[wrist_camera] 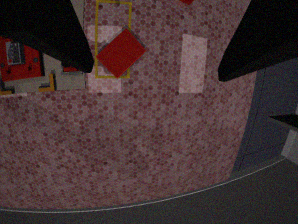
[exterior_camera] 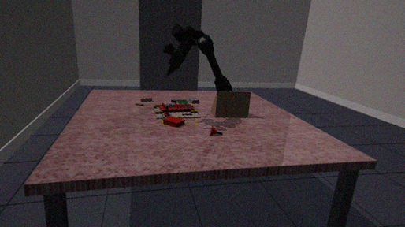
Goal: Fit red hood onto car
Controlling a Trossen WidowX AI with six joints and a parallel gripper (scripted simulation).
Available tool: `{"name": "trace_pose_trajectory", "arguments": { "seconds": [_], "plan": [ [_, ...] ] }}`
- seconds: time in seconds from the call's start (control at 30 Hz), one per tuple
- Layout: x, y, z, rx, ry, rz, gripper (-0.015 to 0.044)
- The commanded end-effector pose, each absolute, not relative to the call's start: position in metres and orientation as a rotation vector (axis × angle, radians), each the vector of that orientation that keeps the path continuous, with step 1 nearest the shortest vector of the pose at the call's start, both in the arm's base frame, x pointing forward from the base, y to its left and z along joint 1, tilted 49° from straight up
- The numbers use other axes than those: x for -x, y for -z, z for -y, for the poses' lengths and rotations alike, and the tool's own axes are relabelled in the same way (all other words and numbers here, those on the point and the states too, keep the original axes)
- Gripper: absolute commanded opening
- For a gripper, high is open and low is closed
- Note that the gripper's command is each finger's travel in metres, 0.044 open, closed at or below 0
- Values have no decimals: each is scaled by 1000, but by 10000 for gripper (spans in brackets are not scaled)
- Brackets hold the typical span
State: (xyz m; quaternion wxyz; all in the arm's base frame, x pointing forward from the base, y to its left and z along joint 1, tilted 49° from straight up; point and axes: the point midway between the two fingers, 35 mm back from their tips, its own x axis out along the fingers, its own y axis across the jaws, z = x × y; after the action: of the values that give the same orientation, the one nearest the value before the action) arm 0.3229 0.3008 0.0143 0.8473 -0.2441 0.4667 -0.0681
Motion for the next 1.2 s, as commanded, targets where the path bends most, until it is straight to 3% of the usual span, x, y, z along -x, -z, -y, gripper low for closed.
{"name": "trace_pose_trajectory", "arguments": {
  "seconds": [0.0,0.43,1.17],
  "plan": [
    [-326,20,-274,415,321,-1056,440],
    [-315,109,-169,124,1020,-1089,440],
    [-318,116,-160,122,1029,-1088,440]
  ]
}}
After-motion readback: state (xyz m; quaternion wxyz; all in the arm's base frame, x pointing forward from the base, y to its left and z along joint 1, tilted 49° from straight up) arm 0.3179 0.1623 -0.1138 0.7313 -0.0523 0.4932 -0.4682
